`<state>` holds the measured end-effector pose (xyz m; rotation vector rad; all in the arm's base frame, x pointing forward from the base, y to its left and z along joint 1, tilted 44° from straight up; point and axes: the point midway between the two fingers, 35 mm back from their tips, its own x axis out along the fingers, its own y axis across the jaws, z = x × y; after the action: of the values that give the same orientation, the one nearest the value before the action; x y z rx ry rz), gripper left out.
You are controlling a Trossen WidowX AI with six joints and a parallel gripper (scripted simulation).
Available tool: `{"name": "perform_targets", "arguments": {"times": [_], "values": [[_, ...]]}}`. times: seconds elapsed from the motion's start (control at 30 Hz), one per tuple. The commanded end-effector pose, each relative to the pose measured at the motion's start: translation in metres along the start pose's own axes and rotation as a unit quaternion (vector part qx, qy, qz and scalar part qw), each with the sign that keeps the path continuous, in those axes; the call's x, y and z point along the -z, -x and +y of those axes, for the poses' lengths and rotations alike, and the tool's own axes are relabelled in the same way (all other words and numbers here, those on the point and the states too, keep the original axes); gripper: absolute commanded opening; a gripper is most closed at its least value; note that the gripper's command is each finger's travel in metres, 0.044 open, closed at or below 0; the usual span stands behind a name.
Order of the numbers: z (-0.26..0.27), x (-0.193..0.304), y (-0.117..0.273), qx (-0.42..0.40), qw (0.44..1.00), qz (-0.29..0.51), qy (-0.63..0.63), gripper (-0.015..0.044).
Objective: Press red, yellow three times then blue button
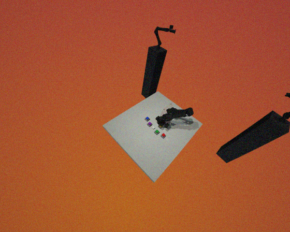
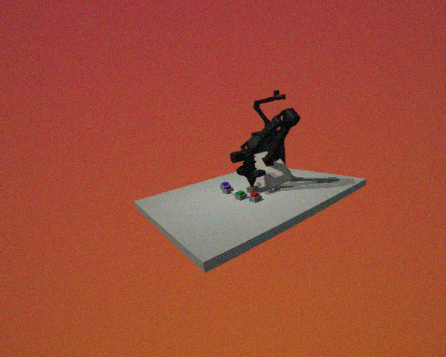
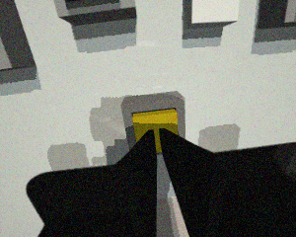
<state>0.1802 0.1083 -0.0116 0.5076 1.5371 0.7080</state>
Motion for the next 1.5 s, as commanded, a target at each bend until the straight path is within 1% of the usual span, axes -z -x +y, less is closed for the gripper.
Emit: {"name": "perform_targets", "arguments": {"times": [0.0, 0.2, 0.3, 0.37, 0.5, 0.6, 0.8, 1.03, 1.1, 1.23, 1.37, 1.47], "values": [[-0.001, -0.001, 0.023, 0.002, 1.000, -0.002, 0.000, 0.0020], [-0.001, -0.001, 0.038, 0.002, 1.000, -0.001, -0.001, 0.0020], [-0.002, -0.002, 0.074, 0.004, 1.000, -0.001, -0.001, 0.0020], [-0.001, 0.000, 0.090, 0.002, 1.000, -0.001, -0.001, 0.0020], [-0.002, -0.001, 0.092, 0.002, 1.000, -0.001, -0.001, 0.0020], [-0.023, -0.016, 0.098, 0.006, 1.000, -0.002, -0.001, 0.0020], [-0.090, -0.044, 0.105, 0.010, 1.000, -0.003, -0.001, 0.0020], [-0.180, -0.053, 0.099, 0.009, 1.000, -0.003, 0.000, 0.0020], [-0.197, -0.052, 0.096, 0.008, 1.000, -0.003, 0.001, 0.0020], [-0.200, -0.052, 0.092, 0.007, 1.000, -0.003, 0.001, 0.0020], [-0.200, -0.053, 0.037, 0.006, 1.000, -0.003, 0.001, 0.0020], [-0.200, -0.052, 0.033, 0.006, 1.000, -0.003, 0.001, 0.0020]]}}
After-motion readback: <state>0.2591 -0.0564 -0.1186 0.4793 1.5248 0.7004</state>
